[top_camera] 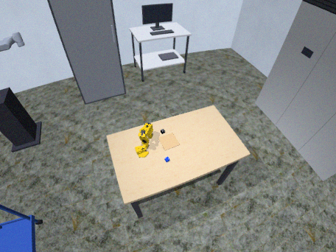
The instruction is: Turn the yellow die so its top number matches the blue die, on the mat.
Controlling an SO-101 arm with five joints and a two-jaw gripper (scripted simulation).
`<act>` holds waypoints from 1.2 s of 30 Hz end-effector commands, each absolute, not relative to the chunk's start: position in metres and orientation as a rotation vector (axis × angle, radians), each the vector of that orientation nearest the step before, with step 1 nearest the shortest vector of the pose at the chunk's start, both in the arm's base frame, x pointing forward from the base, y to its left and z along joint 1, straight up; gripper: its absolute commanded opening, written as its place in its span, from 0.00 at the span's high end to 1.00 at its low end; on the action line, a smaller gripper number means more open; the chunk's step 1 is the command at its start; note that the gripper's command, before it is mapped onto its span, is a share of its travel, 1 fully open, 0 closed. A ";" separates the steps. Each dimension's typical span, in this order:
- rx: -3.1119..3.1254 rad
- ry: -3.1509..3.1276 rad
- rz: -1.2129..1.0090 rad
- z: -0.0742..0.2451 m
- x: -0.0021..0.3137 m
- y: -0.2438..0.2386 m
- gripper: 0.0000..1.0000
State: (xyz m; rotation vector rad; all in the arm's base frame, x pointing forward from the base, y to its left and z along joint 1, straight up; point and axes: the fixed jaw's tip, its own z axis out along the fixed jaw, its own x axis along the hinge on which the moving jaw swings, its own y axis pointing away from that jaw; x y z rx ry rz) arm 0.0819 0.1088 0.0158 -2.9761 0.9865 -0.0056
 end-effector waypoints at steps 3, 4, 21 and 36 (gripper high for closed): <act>-2.930 0.968 -0.028 0.021 0.086 0.116 1.00; -2.930 0.968 -0.028 0.021 0.086 0.116 1.00; -2.930 0.968 -0.028 0.020 0.086 0.116 0.99; -2.930 0.968 -0.028 0.020 0.086 0.116 0.83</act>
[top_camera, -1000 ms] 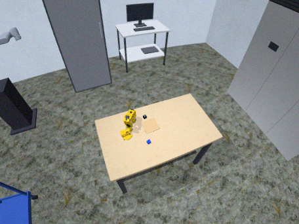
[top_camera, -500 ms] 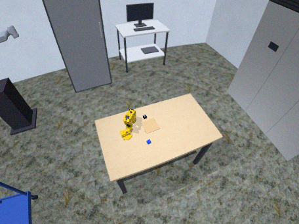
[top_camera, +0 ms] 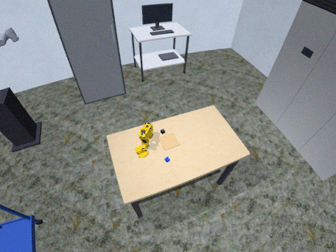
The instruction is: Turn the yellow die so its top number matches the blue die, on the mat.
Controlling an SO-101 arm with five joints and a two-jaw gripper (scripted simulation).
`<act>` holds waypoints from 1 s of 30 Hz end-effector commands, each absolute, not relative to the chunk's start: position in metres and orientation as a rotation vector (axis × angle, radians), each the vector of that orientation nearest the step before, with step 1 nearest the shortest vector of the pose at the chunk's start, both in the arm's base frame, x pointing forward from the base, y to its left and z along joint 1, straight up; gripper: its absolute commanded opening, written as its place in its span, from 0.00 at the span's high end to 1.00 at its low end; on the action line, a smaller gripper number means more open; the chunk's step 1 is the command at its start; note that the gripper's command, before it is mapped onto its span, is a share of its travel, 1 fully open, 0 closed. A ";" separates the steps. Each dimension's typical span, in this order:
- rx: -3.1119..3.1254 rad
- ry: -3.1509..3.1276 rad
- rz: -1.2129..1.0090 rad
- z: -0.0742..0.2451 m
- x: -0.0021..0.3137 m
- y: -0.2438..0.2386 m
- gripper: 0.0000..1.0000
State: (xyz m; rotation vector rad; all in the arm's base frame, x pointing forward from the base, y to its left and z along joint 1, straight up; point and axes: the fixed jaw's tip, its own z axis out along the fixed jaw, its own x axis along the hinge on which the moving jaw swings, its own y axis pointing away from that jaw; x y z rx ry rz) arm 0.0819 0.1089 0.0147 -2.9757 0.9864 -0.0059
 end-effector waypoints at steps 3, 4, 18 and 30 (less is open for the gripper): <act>-2.930 0.968 -0.028 0.020 0.086 0.116 0.82; -2.930 0.968 -0.028 0.020 0.086 0.116 0.82; -2.930 0.968 -0.028 0.020 0.086 0.116 0.71; -2.930 0.968 -0.028 0.020 0.086 0.116 0.64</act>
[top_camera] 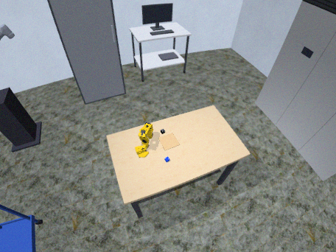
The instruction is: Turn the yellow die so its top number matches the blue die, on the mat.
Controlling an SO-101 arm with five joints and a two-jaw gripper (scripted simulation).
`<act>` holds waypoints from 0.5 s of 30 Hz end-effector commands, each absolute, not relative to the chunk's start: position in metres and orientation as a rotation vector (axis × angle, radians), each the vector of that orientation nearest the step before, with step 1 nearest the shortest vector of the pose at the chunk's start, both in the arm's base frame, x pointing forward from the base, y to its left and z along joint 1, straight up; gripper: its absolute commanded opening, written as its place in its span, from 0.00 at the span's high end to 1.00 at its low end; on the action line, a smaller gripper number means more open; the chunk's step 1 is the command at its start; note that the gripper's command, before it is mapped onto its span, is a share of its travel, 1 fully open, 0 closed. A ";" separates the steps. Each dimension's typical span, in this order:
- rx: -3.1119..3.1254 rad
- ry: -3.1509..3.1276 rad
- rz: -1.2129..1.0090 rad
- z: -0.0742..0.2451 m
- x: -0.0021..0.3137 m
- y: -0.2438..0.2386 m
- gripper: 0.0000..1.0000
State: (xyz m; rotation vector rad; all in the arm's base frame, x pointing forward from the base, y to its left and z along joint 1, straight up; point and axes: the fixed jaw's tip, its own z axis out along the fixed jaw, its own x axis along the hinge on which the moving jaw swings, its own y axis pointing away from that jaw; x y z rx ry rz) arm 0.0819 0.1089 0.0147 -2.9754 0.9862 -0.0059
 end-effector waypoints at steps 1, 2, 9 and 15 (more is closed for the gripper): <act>-2.930 0.968 -0.028 0.020 0.086 0.116 0.64; -2.930 0.968 -0.028 0.020 0.086 0.116 0.64; -2.930 0.968 -0.028 0.024 0.086 0.116 0.64; -2.930 0.968 -0.028 0.039 0.087 0.117 0.64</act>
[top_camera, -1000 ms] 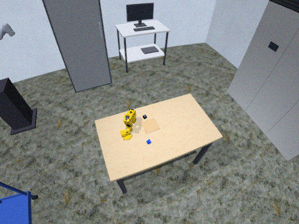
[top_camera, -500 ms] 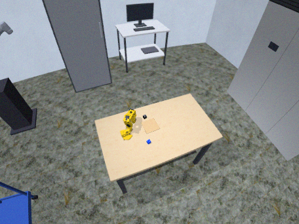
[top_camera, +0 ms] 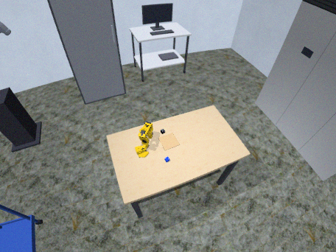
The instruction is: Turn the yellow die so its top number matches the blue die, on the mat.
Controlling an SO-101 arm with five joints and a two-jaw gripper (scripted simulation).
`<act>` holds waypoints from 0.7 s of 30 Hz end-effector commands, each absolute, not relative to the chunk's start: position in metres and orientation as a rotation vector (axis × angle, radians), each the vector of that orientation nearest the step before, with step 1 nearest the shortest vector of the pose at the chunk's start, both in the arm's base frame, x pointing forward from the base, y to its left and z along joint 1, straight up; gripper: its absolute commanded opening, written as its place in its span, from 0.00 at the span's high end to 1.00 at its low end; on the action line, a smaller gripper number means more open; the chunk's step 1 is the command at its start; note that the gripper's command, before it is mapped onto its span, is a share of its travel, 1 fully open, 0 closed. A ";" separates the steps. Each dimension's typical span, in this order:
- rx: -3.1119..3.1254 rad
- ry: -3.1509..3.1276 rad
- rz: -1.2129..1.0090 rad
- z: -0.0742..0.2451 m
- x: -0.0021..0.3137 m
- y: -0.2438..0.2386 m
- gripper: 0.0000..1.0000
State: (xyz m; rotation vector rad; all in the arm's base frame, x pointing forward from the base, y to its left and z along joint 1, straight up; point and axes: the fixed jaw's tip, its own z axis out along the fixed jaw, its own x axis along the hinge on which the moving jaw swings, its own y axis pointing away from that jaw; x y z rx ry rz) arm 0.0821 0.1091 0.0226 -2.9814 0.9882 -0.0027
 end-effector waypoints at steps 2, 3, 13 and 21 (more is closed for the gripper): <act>-2.930 0.968 -0.028 0.046 0.087 0.118 0.64; -2.930 0.968 -0.028 0.050 0.087 0.117 0.64; -2.930 0.968 -0.028 0.075 0.085 0.114 0.64; -2.930 0.968 -0.028 0.080 0.084 0.113 0.64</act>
